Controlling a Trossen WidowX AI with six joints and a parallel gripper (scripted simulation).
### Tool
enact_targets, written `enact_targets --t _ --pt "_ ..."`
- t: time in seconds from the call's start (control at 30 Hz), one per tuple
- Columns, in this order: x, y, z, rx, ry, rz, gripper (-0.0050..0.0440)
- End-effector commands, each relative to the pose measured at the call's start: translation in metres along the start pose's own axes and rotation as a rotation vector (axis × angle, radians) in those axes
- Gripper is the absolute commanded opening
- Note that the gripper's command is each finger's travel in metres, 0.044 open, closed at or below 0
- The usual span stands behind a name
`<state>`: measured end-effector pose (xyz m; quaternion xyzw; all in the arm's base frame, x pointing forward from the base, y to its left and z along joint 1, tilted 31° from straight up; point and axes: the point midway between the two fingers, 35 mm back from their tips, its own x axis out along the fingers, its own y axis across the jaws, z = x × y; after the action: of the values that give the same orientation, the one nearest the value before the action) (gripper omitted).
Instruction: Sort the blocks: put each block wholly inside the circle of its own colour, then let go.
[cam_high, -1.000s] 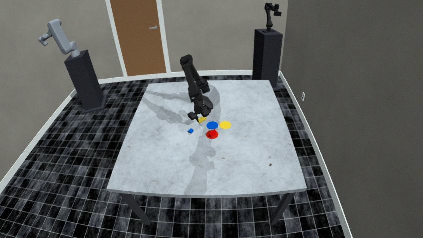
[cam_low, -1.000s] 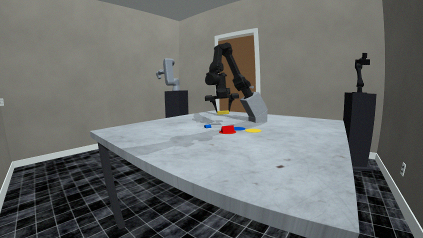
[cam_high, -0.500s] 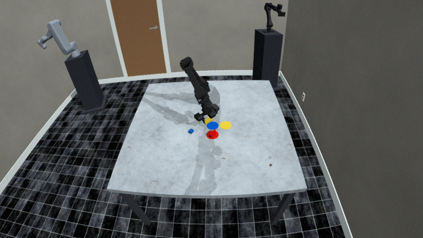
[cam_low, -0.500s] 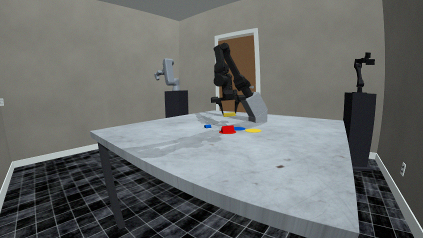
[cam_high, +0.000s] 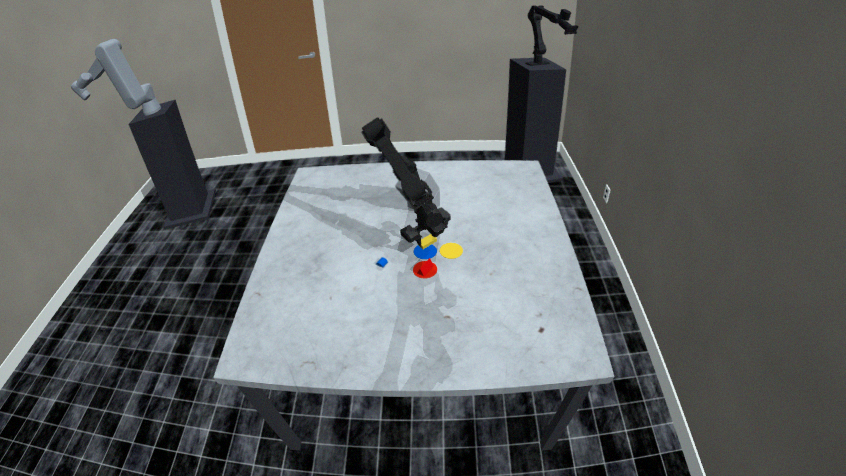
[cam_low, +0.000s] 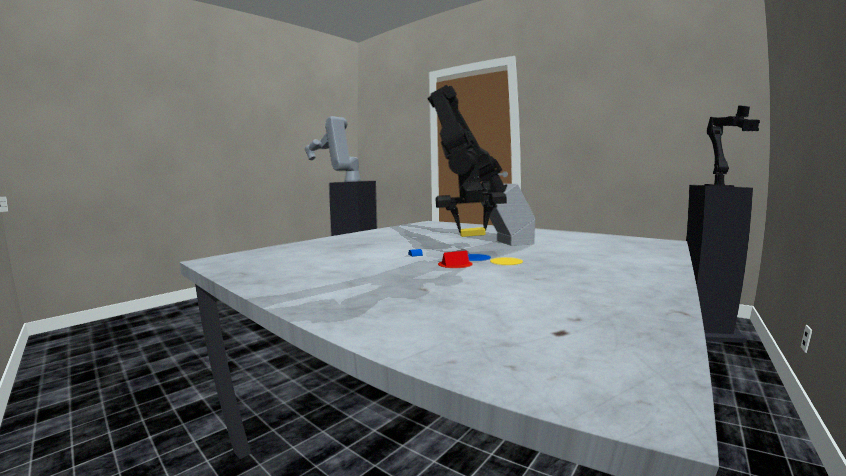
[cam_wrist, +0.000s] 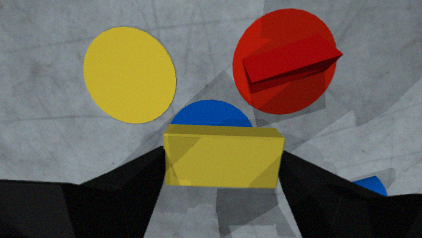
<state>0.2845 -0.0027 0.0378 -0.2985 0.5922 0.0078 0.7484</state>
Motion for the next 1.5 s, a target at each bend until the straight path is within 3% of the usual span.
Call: enact_targets --t 0.0,0.97,1.27,1.47 --pt "-0.001 0.008 0.011 0.012 -0.011 -0.010 0.0250" --pt "0.006 0.085 0.036 0.032 -0.039 -0.057 0.0250" --pt "0.008 0.092 0.035 0.031 -0.038 -0.060 0.0250" --pt "0.024 0.090 0.030 0.023 -0.025 -0.057 0.0250"
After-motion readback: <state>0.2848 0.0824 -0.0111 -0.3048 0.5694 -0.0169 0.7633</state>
